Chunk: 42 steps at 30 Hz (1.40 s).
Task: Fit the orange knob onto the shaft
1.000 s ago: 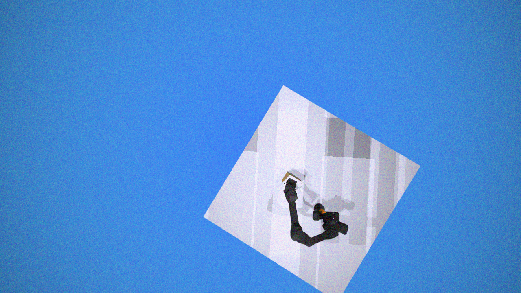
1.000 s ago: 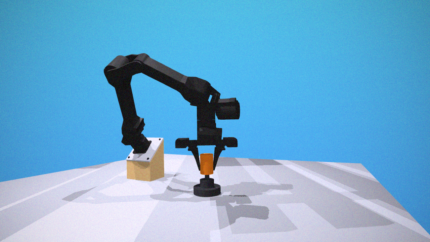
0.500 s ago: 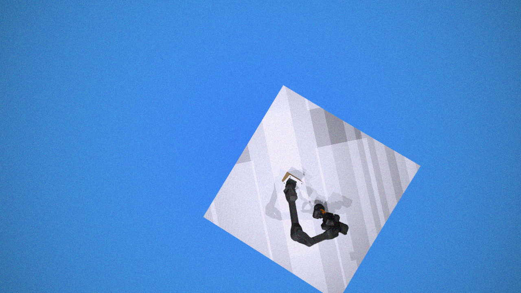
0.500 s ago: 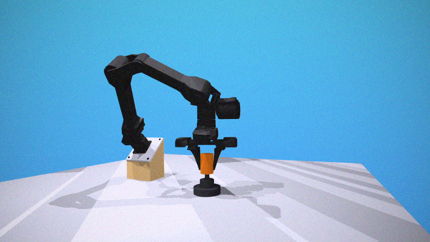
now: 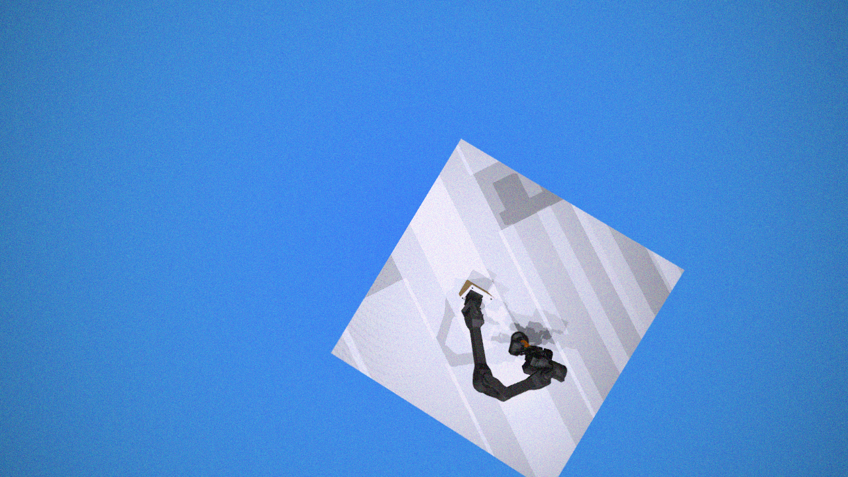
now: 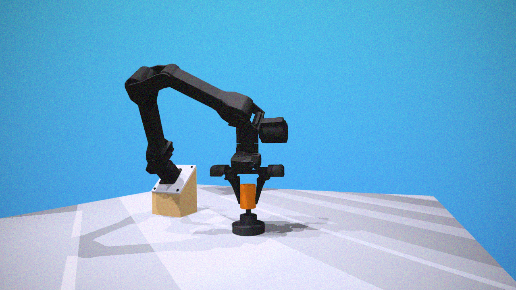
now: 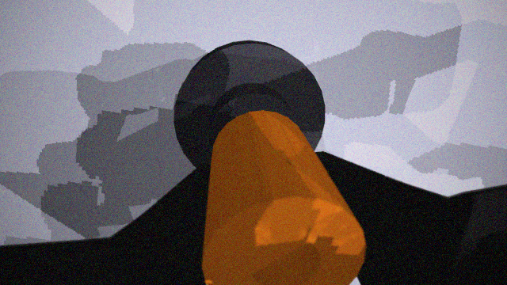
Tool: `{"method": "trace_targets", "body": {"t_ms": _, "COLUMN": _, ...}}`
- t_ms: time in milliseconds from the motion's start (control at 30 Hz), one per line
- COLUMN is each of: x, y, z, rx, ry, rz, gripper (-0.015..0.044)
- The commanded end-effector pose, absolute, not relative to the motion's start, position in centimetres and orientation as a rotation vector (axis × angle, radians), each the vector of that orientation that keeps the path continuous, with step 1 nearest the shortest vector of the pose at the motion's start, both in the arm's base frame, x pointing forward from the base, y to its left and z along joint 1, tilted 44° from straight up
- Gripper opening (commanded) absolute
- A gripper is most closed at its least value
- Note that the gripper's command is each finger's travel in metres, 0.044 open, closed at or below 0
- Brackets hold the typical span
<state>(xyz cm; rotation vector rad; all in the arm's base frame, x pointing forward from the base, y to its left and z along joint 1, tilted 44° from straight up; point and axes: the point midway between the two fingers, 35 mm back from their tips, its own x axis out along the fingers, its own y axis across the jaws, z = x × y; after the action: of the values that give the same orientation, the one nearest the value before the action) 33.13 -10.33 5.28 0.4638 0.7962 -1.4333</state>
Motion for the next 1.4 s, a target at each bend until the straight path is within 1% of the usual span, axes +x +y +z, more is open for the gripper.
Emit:
{"method": "trace_targets", "body": {"t_ms": 0, "x": 33.27, "y": -10.2, "z": 5.51, "rx": 0.474, "ry": 0.783, "rz": -1.437, "gripper": 0.0}}
{"method": "trace_targets", "body": {"t_ms": 233, "x": 33.32, "y": -10.28, "z": 5.41, "rx": 0.626, "ry": 0.642, "rz": -1.523, "gripper": 0.0}}
{"method": "trace_targets", "body": {"t_ms": 1000, "x": 33.27, "y": -10.21, "z": 5.53, "rx": 0.626, "ry": 0.642, "rz": -1.523, "gripper": 0.0}}
{"method": "trace_targets", "body": {"t_ms": 1233, "x": 33.39, "y": -10.26, "z": 5.49, "rx": 0.777, "ry": 0.493, "rz": -1.598, "gripper": 0.0}}
{"method": "trace_targets", "body": {"t_ms": 1367, "x": 33.34, "y": -10.33, "z": 5.37, "rx": 0.785, "ry": 0.485, "rz": -1.602, "gripper": 0.0}}
